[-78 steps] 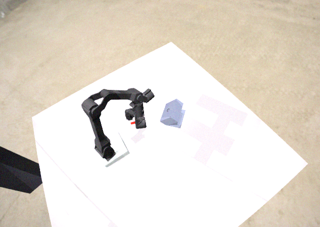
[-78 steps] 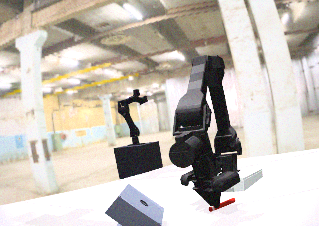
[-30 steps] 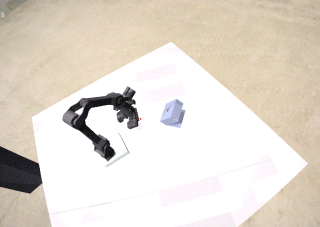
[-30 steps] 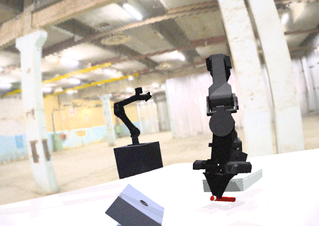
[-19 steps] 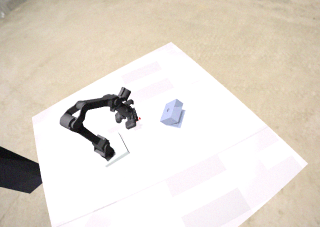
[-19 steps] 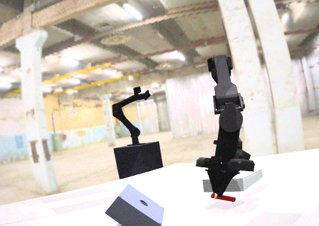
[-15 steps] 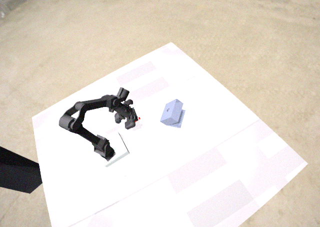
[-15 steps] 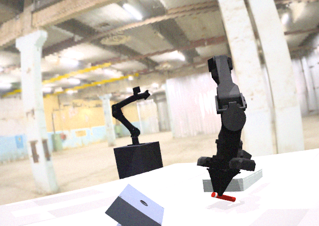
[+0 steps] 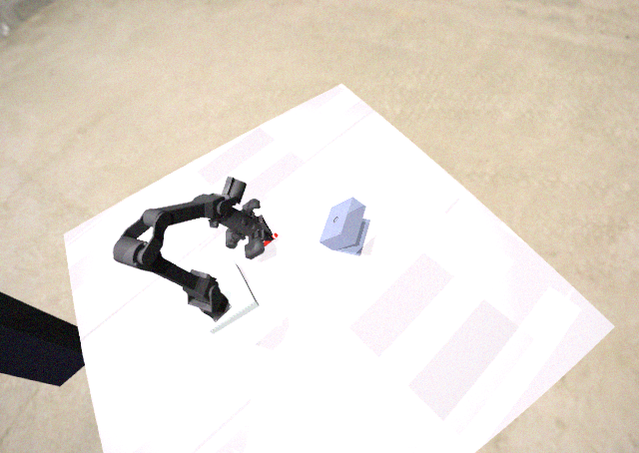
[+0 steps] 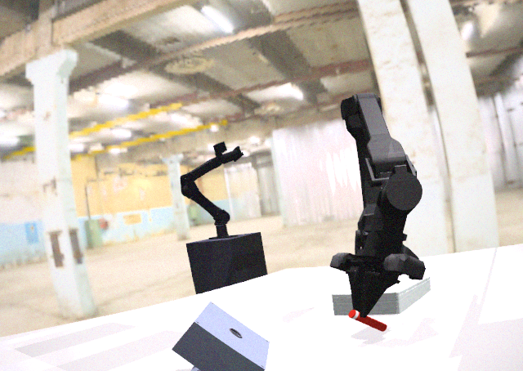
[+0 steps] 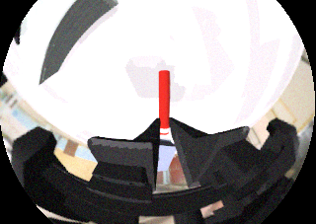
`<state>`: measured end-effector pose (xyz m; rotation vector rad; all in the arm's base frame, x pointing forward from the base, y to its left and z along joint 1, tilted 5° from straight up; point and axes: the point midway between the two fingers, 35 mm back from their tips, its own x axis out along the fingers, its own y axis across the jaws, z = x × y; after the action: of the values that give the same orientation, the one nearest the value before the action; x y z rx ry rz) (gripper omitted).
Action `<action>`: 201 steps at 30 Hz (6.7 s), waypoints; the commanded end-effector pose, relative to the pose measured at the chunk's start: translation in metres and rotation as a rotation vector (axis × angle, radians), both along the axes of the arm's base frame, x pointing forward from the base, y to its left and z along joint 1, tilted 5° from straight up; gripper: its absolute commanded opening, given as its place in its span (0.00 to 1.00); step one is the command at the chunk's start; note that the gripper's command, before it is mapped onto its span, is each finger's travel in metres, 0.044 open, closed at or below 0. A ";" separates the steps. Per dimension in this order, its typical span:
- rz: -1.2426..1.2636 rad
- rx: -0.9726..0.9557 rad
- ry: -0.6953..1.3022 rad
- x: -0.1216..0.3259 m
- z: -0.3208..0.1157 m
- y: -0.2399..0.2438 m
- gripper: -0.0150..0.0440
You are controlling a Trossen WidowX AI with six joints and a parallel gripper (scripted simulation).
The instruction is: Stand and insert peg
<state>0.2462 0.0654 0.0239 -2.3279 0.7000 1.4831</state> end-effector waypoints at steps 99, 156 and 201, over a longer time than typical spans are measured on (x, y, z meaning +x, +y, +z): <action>-0.005 -0.380 -0.592 -0.046 0.001 0.031 0.34; -0.005 -0.384 -0.617 -0.050 0.002 0.033 0.47; -0.005 -0.382 -0.617 -0.042 0.037 0.043 1.00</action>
<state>0.1976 0.0995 0.0369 -2.8616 0.8666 0.5924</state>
